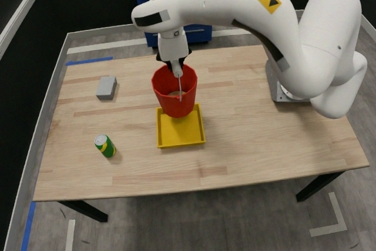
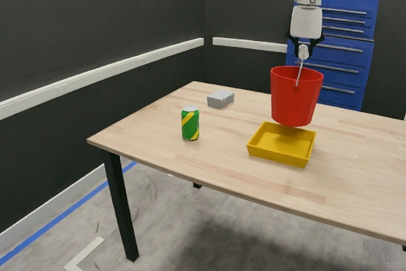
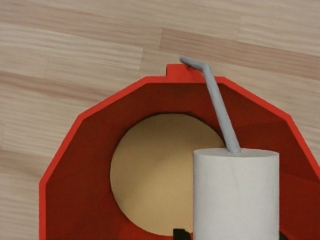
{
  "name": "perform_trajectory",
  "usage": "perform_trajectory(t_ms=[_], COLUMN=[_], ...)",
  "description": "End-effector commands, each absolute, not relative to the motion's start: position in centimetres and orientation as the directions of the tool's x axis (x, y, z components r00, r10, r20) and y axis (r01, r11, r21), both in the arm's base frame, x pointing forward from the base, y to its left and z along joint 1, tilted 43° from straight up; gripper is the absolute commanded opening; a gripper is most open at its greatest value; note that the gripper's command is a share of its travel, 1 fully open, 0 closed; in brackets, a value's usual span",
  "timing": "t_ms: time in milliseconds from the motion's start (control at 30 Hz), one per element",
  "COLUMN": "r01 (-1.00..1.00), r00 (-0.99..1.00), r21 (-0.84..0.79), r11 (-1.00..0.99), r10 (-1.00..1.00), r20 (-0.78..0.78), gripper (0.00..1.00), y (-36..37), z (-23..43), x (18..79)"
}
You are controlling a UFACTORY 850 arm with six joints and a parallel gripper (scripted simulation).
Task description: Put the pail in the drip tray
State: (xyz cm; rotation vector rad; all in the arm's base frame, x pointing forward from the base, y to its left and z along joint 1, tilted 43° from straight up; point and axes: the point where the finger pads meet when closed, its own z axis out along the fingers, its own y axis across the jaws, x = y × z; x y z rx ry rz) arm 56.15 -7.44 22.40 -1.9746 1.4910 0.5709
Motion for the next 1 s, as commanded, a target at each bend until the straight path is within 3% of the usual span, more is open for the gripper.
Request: perform_trajectory(t_ms=[0,967], r01=[-0.960,-0.960], r00=[0.279,0.279], r21=[-0.201,-0.201], r11=[-0.194,-0.194], r10=[-0.706,-0.706], r20=[-0.651,-0.651], gripper=[0.00,0.00], y=[-6.7,-3.0], z=[23.2,26.6], x=[56.1,55.8])
